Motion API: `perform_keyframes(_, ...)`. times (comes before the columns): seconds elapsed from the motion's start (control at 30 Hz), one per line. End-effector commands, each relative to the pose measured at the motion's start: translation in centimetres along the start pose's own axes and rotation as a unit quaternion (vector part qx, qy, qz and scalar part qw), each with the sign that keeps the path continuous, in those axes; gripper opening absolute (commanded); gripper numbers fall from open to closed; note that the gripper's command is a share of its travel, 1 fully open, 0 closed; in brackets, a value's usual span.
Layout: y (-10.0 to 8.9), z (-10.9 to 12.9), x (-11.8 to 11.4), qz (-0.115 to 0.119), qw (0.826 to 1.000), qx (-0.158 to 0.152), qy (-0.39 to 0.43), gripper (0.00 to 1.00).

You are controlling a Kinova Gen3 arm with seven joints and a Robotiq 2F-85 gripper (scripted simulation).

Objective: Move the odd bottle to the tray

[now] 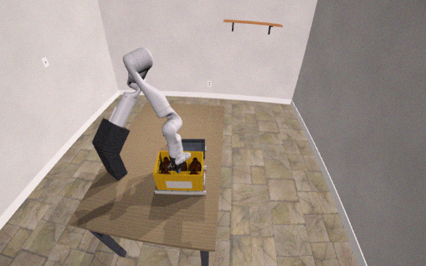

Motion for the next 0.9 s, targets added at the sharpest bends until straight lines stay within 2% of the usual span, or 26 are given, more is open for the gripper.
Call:
perform_keyframes(0.0,0.06,0.29,0.04,0.001,1.000,0.004,0.002,0.00)
perform_keyframes(0.27,0.06,0.29,0.04,0.001,1.000,0.004,0.002,0.00)
perform_keyframes(0.3,0.06,0.29,0.04,0.001,1.000,0.004,0.002,0.64)
perform_keyframes(0.87,0.06,0.29,0.04,0.001,1.000,0.004,0.002,0.64)
Point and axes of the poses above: the point where the finger pads meet when closed, its own y axis out along the fingers, its own x axis across the jaws, z = x × y, the point moved 7 cm from there along -y, back along the fingers, and after that the axes turned 7 degrees about y, right-handed, at the moved point
